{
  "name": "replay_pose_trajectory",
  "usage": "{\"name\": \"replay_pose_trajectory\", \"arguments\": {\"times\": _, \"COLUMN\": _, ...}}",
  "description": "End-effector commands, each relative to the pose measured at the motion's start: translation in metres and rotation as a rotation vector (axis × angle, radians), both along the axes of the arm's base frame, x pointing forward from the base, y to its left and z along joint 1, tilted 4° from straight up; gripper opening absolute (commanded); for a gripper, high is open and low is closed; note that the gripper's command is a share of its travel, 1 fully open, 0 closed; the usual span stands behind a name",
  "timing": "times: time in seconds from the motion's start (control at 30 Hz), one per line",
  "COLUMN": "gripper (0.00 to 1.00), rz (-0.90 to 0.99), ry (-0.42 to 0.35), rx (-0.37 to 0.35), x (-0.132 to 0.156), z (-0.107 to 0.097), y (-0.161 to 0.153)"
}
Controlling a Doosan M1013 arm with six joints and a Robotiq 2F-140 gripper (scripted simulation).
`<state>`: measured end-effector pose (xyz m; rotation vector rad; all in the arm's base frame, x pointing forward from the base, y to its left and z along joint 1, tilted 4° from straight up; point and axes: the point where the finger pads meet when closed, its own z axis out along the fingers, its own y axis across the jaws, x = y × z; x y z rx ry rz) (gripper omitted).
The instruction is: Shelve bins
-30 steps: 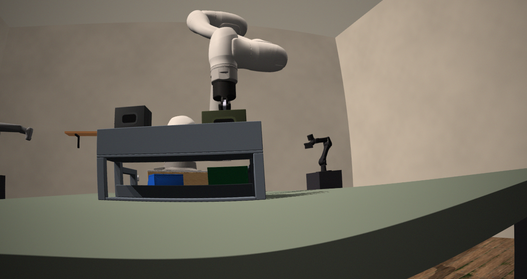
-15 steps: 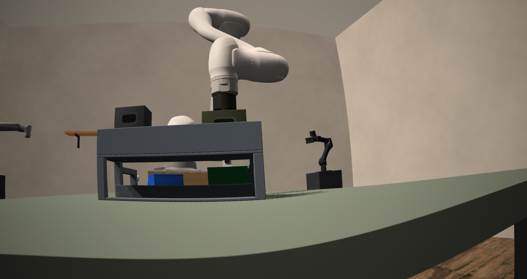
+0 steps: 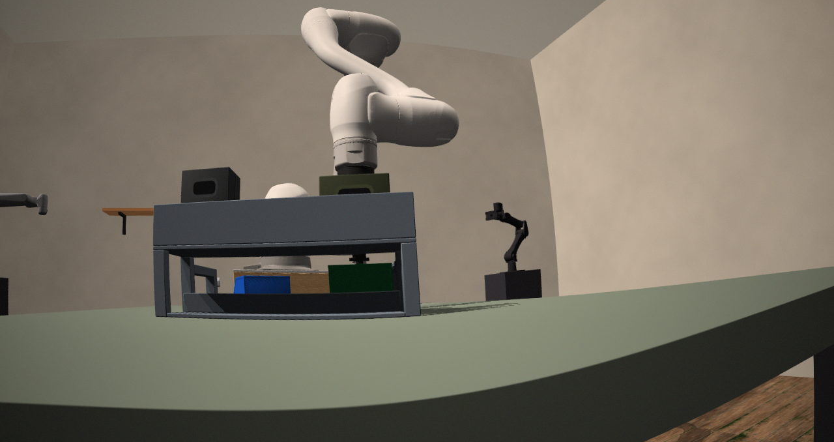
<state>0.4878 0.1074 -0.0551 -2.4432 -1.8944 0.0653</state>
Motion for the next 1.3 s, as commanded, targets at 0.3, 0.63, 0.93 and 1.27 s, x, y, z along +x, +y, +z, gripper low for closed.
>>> {"name": "replay_pose_trajectory", "arguments": {"times": 0.3, "gripper": 0.1, "rz": -0.003, "ry": 0.006, "rx": 0.001, "x": -0.0058, "z": -0.0159, "y": 0.0012}}
{"name": "replay_pose_trajectory", "arguments": {"times": 0.63, "gripper": 0.1, "rz": -0.003, "ry": 0.006, "rx": 0.001, "x": -0.0058, "z": -0.0162, "y": 0.0013}}
{"name": "replay_pose_trajectory", "arguments": {"times": 0.93, "gripper": 0.1, "rz": -0.002, "ry": 0.007, "rx": 0.002, "x": -0.0061, "z": -0.0168, "y": 0.0015}}
{"name": "replay_pose_trajectory", "arguments": {"times": 1.27, "gripper": 0.1, "rz": -0.001, "ry": 0.009, "rx": 0.003, "x": -0.0065, "z": -0.0178, "y": 0.0019}}
